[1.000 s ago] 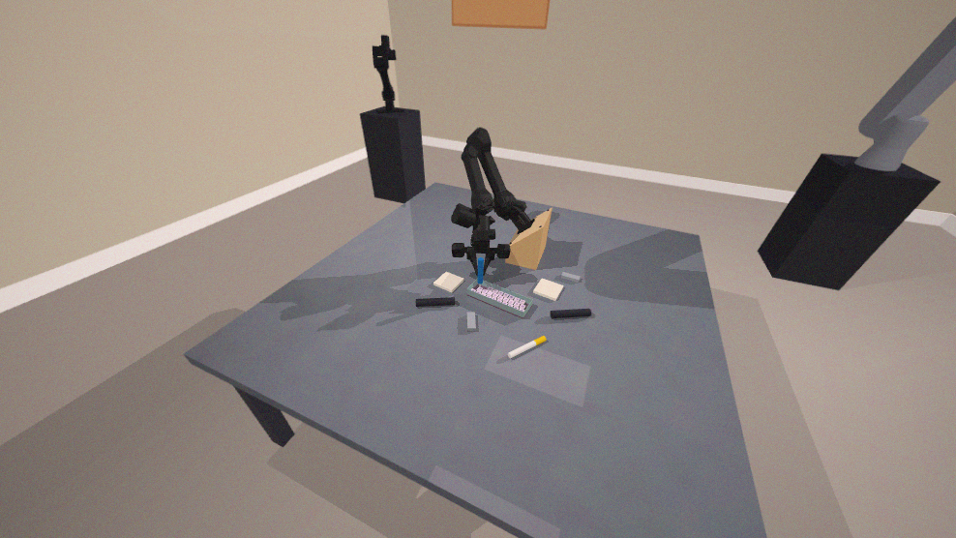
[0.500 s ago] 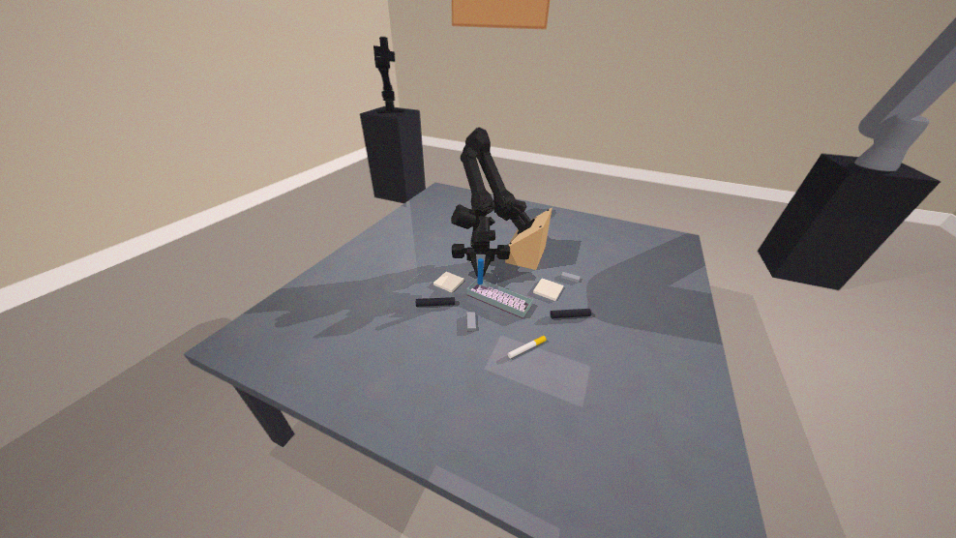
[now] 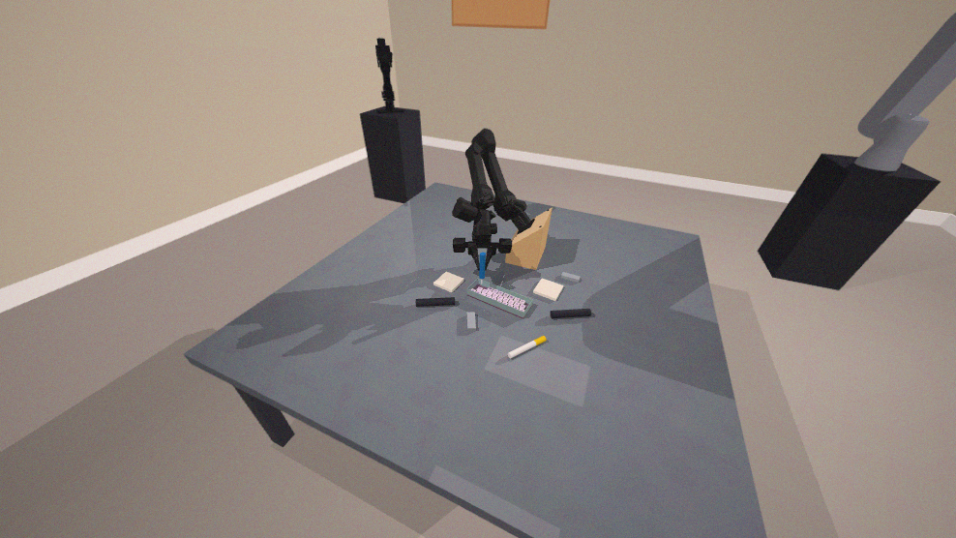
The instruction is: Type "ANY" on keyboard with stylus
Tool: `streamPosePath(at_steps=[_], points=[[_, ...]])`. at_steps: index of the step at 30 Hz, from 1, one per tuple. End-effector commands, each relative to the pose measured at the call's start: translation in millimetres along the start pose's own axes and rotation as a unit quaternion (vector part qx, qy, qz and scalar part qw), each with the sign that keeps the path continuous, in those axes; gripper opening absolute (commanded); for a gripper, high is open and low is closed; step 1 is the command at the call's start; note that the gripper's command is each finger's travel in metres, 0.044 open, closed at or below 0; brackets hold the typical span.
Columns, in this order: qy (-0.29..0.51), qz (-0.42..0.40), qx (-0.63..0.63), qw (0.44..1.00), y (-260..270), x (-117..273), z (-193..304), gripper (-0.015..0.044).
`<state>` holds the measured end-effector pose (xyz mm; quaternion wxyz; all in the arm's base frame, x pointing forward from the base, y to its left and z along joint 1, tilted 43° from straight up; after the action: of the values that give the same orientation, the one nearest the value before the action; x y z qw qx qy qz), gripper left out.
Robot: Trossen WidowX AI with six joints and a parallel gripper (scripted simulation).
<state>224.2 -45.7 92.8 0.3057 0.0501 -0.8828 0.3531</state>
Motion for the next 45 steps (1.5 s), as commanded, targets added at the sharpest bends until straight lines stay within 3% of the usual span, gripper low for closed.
streamPosePath(at_steps=[1,12,15,18,45], points=[[-0.005,0.005,-0.001,1.0,-1.9,5.9,-11.2,0.0081],[-0.003,0.002,0.001,1.0,0.1,6.8,-10.5,0.0079],[-0.003,0.002,0.001,1.0,0.1,6.8,-10.5,0.0059],[-0.003,0.002,0.0,1.0,1.2,4.8,-11.6,0.0],[0.0,-0.002,-0.003,1.0,50.5,-42.9,-38.4,0.0]])
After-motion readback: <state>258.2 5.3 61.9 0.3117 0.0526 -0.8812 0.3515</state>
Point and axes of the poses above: the point midway between the two fingers, 35 mm back from their tips, its own x axis back along the fingers, its own y axis across the jaws, z = x × y, the point moved 6 cm from there along x, back along the fingers, and after that the axes turned 5 degrees about -x, right-handed, at the moved point
